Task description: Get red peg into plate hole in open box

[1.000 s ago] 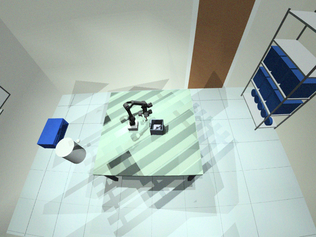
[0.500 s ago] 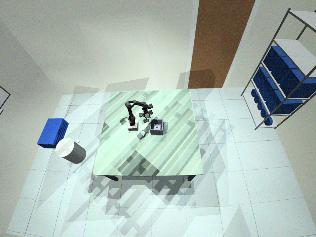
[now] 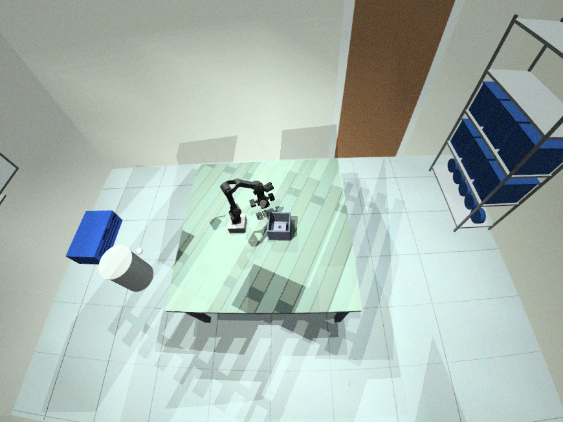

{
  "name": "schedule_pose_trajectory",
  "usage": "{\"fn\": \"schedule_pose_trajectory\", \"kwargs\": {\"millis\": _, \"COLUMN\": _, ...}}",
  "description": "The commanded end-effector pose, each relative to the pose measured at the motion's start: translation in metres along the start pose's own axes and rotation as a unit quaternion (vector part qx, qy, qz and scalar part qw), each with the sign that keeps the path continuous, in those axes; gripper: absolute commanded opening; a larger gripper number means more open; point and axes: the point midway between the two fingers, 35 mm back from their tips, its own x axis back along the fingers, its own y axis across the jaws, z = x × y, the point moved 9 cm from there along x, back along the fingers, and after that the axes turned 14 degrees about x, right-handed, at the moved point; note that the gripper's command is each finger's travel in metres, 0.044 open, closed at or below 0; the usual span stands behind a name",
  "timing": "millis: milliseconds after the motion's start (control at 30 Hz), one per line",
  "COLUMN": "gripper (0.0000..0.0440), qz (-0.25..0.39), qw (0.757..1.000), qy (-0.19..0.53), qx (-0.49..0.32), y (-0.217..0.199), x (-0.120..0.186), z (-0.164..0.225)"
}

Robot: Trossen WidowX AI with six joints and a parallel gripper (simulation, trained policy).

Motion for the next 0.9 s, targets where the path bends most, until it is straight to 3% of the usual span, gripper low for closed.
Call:
{"fn": "schedule_pose_trajectory", "kwargs": {"millis": 0, "gripper": 0.0, "qz": -0.018, "qw": 1.0, "qy": 0.003, "qx": 0.002, "y": 0.004, "x": 0.011, "z": -0.002}}
{"fn": "schedule_pose_trajectory", "kwargs": {"millis": 433, "gripper": 0.0, "qz": -0.078, "qw": 0.997, "qy": -0.018, "qx": 0.014, "y": 0.016, "x": 0.067, "z": -0.024}}
{"fn": "schedule_pose_trajectory", "kwargs": {"millis": 867, "gripper": 0.0, "qz": -0.088, "qw": 0.994, "qy": -0.058, "qx": 0.015, "y": 0.013, "x": 0.115, "z": -0.063}}
